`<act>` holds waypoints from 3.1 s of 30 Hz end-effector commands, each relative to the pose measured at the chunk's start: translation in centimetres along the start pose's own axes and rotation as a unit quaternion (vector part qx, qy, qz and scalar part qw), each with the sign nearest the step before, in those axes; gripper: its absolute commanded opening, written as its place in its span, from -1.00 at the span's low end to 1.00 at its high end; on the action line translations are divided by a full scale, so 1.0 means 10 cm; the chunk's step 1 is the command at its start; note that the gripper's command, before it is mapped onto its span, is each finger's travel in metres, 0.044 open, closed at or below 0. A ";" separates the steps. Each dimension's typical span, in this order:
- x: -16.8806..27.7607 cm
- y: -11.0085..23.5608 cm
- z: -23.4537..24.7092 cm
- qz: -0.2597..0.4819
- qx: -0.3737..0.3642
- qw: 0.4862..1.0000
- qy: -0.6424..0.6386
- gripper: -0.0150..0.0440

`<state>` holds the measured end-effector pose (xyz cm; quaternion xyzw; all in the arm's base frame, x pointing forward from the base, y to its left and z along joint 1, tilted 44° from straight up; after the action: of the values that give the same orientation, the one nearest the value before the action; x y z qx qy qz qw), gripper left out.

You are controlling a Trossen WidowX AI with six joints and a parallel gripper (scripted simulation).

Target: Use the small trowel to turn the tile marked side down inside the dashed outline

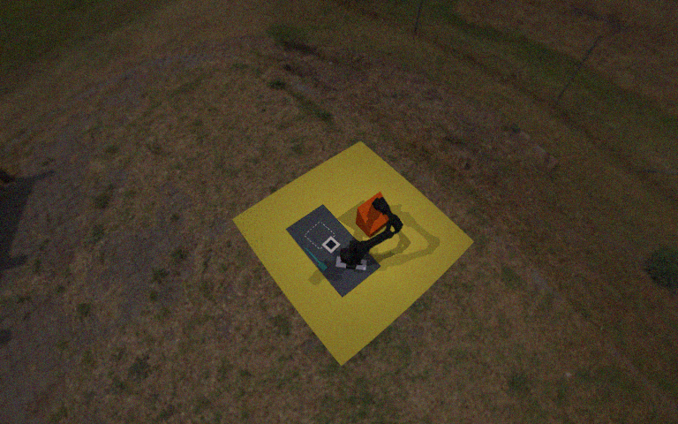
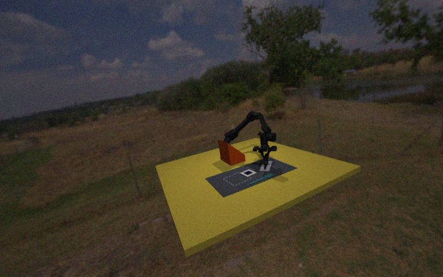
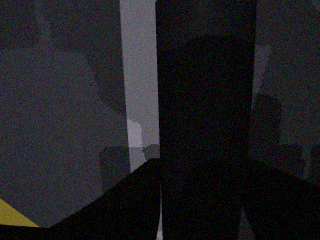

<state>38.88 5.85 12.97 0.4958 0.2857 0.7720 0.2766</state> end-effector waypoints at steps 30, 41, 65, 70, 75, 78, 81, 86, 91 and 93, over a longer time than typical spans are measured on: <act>0.00 -0.02 -0.01 0.002 0.004 0.961 -0.275 0.42; 0.00 -0.02 -0.01 0.002 0.004 0.961 -0.275 0.42; 0.00 0.43 0.00 0.002 0.004 0.966 -0.257 0.42; -0.01 0.43 0.01 0.001 0.004 0.968 -0.249 0.42; -0.01 0.36 0.01 0.001 0.004 0.968 -0.249 0.42; -0.01 0.31 0.01 0.001 0.004 0.968 -0.249 0.42; -0.01 0.26 0.02 0.001 0.004 0.968 -0.249 0.42; -0.01 0.18 0.01 0.001 0.004 0.968 -0.249 0.42; -0.01 0.10 0.01 0.002 0.004 0.968 -0.249 0.42; -0.01 0.07 0.01 0.002 0.004 0.968 -0.249 0.42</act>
<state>38.93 4.85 14.49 0.6681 0.2056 0.6307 0.3369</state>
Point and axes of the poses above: the point midway between the two fingers, 35 mm back from their tips, its own y axis back along the fingers, its own z axis across the jaws, x = y × z, the point moved 7 cm from there along y, back along the fingers, and after that the axes turned 14 degrees about -y, right-handed, at the moved point
